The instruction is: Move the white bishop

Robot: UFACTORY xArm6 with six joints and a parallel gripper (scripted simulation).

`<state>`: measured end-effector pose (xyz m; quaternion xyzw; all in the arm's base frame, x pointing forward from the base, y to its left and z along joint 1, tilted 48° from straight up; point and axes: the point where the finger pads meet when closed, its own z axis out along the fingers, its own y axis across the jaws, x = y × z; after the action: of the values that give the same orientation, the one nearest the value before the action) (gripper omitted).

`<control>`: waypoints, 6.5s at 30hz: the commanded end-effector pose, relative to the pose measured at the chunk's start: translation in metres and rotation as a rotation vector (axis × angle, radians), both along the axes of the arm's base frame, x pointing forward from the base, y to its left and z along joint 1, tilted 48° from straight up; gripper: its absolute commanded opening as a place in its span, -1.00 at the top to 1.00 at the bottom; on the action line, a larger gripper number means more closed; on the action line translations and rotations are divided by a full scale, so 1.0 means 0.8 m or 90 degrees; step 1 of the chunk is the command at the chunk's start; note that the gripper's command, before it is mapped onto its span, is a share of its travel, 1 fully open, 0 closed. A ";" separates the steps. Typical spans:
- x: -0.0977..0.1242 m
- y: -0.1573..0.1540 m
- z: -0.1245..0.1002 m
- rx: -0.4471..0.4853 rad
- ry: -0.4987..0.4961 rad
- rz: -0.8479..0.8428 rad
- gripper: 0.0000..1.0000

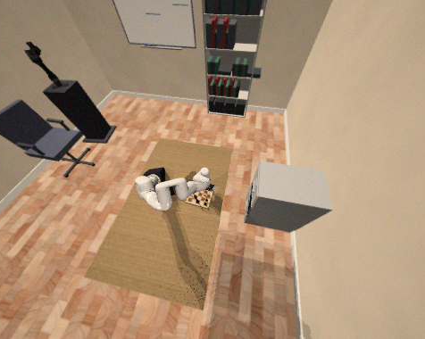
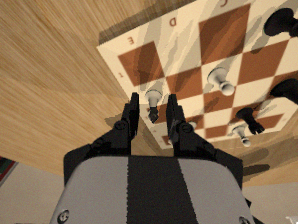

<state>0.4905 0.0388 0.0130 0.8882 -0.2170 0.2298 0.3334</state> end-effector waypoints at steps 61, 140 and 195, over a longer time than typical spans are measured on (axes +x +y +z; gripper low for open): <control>-0.032 0.086 0.084 0.001 -0.002 0.001 1.00; -0.036 -0.134 0.134 -0.064 0.168 0.166 1.00; -0.036 -0.134 0.134 -0.064 0.168 0.166 1.00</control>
<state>0.4606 -0.0695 0.1196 0.9135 -0.0431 0.1619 0.3709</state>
